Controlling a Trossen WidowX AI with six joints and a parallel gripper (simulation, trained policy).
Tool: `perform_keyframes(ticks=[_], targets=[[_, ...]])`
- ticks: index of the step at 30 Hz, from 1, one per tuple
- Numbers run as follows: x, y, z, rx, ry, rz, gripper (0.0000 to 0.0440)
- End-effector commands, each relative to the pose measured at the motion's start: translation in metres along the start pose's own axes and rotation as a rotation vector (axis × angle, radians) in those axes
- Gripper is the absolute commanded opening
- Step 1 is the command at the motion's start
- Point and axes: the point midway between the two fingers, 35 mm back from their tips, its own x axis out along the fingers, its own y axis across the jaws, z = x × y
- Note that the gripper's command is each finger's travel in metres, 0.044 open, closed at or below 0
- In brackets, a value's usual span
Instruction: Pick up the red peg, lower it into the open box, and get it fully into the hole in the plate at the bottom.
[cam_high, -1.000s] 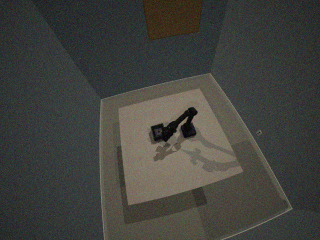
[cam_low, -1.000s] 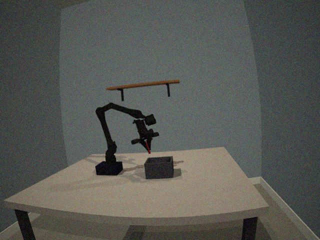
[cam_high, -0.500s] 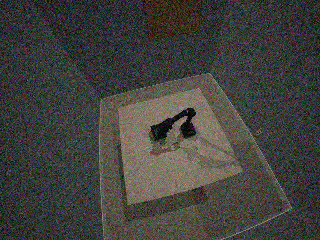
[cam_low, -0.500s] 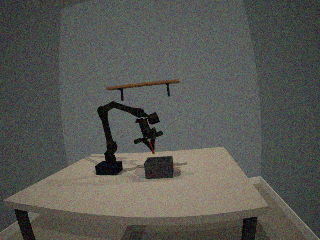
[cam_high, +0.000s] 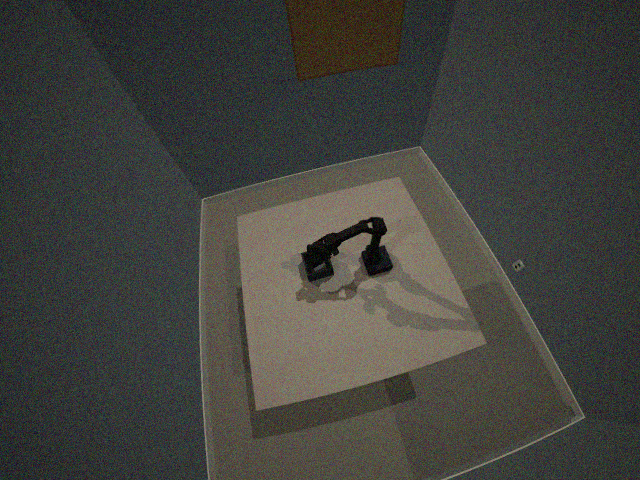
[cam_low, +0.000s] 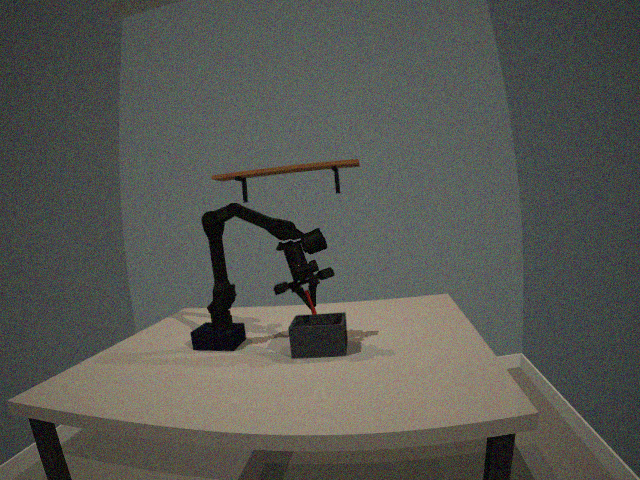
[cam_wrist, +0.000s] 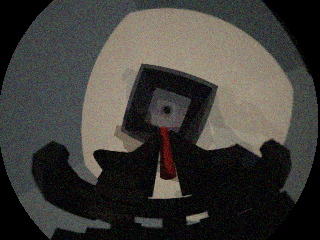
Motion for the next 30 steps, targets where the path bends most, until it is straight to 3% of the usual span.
perform_keyframes(ticks=[1,16,22,26,30], targets=[[0.007,0.002,0.008,0.012,0.003,0.0,0.0004],[0.047,-0.002,0.025,0.04,0.049,-0.053,0.0013],[0.063,-0.005,0.027,0.013,0.065,-0.086,0.0136],[0.067,-0.003,0.031,-0.005,0.071,-0.105,0.0165],[0.07,0.005,0.041,-0.018,0.062,-0.097,0.0259]])
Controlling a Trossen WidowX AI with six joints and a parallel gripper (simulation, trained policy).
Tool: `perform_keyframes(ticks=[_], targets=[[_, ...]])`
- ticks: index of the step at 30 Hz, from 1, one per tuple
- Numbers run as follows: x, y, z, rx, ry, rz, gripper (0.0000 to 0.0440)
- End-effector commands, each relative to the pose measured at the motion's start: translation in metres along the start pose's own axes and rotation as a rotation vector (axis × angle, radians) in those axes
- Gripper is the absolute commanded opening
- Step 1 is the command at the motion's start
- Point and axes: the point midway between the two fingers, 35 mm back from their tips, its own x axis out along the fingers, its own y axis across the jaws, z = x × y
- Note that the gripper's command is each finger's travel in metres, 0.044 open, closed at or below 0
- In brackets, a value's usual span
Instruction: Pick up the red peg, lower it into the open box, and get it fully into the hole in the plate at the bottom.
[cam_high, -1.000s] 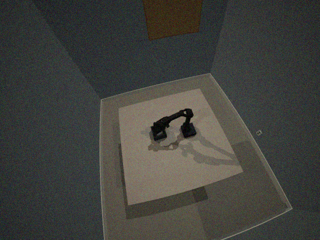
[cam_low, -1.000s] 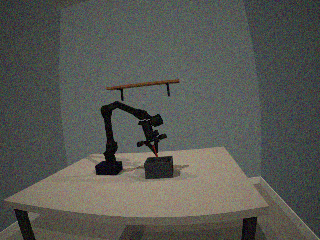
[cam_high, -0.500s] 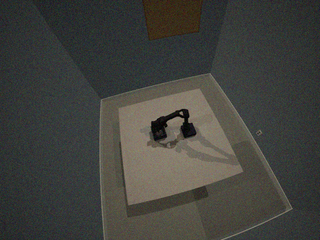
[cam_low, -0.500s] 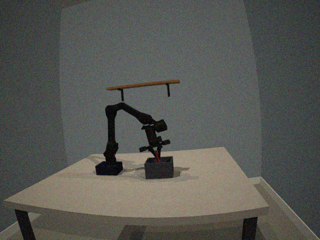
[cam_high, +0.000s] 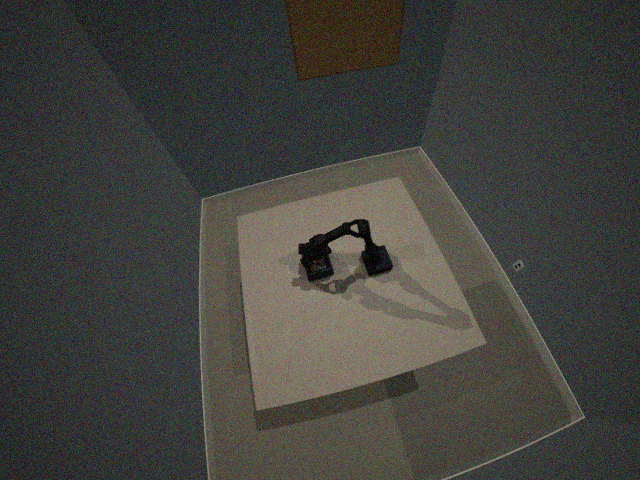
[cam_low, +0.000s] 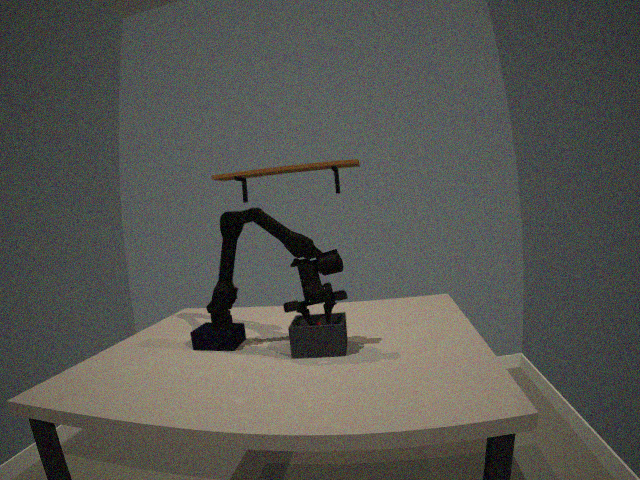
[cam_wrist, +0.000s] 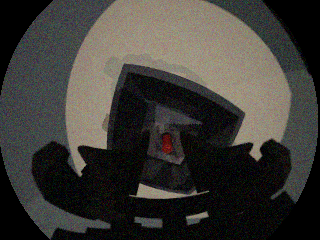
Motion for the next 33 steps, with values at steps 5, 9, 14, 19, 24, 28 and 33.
perform_keyframes(ticks=[5,9,14,19,24,28,33], targets=[[0.001,0.013,0.02,-0.022,-0.02,0.006,0.0372],[0.0,0.022,0.033,-0.025,-0.044,0.024,0.044],[-0.004,0.028,0.05,-0.015,-0.08,0.043,0.044],[-0.009,0.033,0.066,-0.006,-0.117,0.06,0.044],[-0.013,0.039,0.081,0.004,-0.153,0.08,0.044],[-0.013,0.039,0.081,0.004,-0.153,0.08,0.044],[-0.013,0.039,0.081,0.004,-0.153,0.08,0.044]])
